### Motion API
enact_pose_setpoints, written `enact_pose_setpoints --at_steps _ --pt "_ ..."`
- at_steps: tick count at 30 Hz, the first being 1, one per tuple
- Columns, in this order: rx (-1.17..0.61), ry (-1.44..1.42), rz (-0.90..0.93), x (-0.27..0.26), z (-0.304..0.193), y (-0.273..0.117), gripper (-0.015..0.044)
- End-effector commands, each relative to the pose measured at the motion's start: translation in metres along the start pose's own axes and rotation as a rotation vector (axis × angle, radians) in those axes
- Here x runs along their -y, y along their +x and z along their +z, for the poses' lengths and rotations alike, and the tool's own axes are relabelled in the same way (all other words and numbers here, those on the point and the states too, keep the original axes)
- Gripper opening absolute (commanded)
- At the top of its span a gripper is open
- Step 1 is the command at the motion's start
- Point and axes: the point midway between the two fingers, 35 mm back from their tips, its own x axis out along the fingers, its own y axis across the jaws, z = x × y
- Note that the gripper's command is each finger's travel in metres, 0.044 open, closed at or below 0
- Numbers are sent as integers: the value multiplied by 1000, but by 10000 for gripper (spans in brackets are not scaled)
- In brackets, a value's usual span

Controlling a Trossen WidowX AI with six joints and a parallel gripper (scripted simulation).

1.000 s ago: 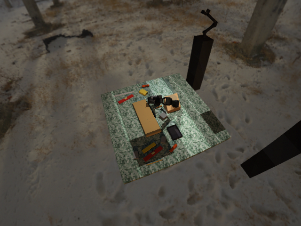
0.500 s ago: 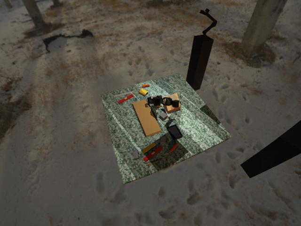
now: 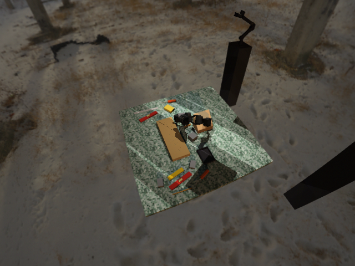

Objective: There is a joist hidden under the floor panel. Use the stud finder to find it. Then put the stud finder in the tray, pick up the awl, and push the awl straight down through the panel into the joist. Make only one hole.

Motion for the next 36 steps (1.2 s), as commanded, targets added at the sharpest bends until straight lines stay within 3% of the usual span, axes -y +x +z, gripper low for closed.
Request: enact_pose_setpoints --at_steps 1,36 --pt "13 -5 -3 0 3 -1 378" --pt "14 -5 -3 1 5 -3 378"
